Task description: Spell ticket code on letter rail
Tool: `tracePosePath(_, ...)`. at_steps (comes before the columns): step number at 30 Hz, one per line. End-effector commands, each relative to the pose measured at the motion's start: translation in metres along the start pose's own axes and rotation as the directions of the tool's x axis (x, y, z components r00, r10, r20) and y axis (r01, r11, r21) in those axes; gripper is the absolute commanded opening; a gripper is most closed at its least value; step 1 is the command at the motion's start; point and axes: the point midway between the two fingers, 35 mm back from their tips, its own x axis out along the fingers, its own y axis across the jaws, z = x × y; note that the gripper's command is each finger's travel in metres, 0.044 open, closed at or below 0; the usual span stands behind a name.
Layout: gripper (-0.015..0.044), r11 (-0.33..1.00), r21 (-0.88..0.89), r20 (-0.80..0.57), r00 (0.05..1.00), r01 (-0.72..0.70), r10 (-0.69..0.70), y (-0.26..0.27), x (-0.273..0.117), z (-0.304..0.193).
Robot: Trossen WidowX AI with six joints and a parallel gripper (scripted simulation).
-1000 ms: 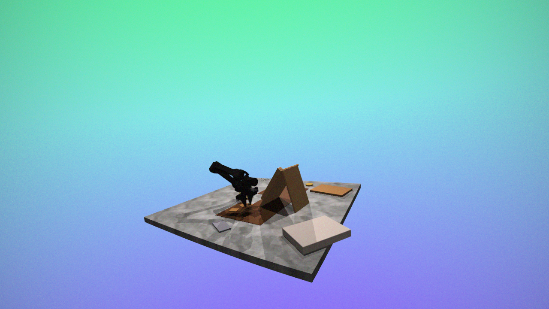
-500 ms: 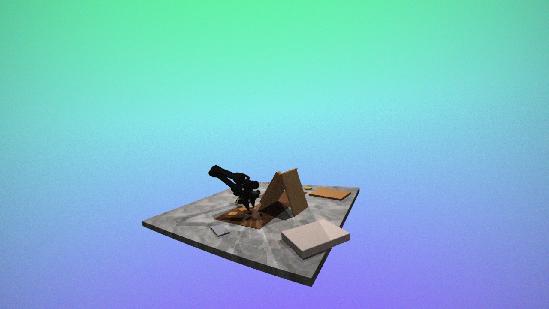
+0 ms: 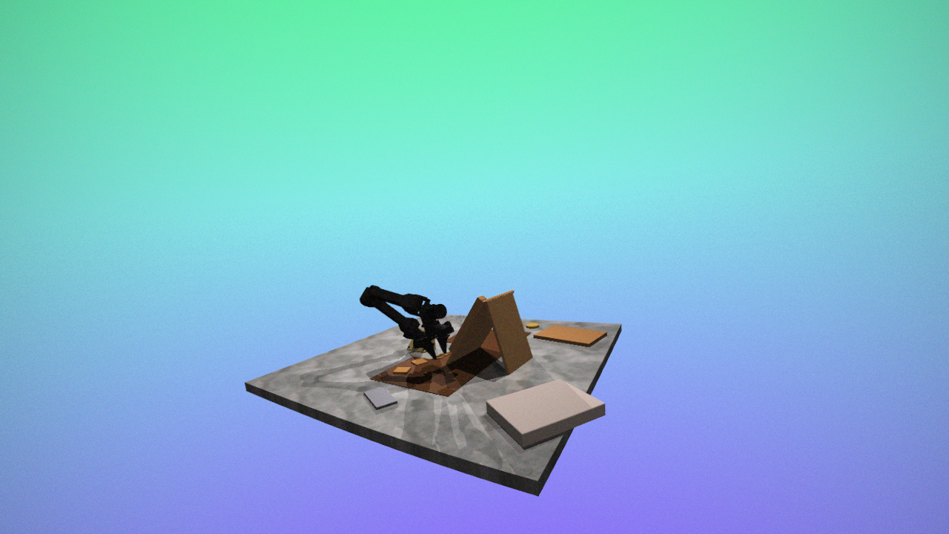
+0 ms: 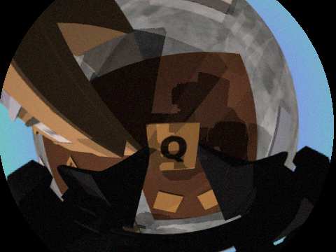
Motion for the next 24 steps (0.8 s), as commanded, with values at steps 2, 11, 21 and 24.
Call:
tracePosePath(2, 0.0, 0.998, 0.057, 0.062, 0.998, -0.015, 0.012, 0.001, -0.009, 0.013)
tracePosePath(11, 0.0, 0.987, 0.155, 0.162, 0.986, -0.053, 0.028, 0.003, -0.025, 0.033)
tracePosePath(21, 0.0, 0.978, 0.183, 0.319, 0.947, -0.099, 0.036, 0.004, -0.06, 0.059)
tracePosePath(24, 0.0, 0.974, 0.197, 0.367, 0.93, -0.111, 0.032, 0.006, -0.075, 0.061)
